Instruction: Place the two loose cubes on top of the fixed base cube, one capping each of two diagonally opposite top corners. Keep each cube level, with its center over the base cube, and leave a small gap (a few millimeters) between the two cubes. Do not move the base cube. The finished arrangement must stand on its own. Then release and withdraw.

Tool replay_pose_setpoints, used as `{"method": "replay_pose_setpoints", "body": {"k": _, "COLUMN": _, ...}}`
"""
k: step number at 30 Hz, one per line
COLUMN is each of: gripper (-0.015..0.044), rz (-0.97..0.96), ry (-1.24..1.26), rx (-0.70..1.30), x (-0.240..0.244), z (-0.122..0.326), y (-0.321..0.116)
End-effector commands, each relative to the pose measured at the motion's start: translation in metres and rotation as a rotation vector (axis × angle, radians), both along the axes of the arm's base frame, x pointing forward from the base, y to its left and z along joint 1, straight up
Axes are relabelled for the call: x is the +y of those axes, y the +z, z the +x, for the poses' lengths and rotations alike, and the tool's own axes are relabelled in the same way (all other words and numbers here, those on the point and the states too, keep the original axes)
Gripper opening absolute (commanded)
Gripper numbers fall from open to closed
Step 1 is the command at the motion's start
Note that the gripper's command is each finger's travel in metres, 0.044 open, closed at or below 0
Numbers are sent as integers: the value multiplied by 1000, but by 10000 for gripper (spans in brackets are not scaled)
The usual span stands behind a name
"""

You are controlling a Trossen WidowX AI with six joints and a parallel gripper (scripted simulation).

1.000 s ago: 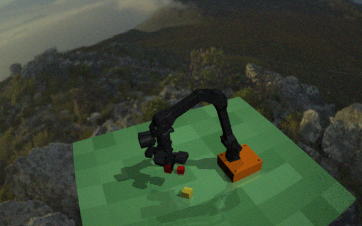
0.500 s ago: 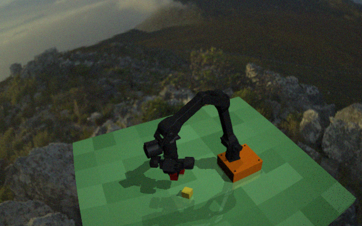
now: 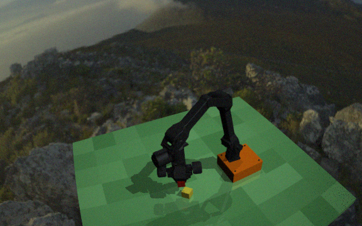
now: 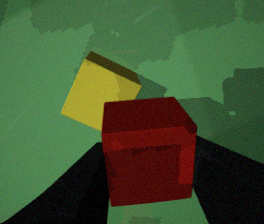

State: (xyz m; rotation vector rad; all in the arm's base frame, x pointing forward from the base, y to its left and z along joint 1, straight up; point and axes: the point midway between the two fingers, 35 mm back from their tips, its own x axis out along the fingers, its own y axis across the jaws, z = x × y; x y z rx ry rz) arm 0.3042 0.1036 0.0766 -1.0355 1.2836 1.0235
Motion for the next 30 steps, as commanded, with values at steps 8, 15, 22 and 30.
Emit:
{"method": "replay_pose_setpoints", "body": {"k": 8, "gripper": 105, "rz": -5, "ry": 159, "rx": -4, "x": 29, "z": -18, "y": -10}}
{"method": "replay_pose_setpoints", "body": {"k": 15, "gripper": 105, "rz": -5, "ry": 179, "rx": -4, "x": 33, "z": -20, "y": -11}}
{"method": "replay_pose_setpoints", "body": {"k": 22, "gripper": 105, "rz": -5, "ry": 179, "rx": -4, "x": 33, "z": -20, "y": -11}}
{"method": "replay_pose_setpoints", "body": {"k": 30, "gripper": 105, "rz": -5, "ry": 180, "rx": -4, "x": 33, "z": -20, "y": -29}}
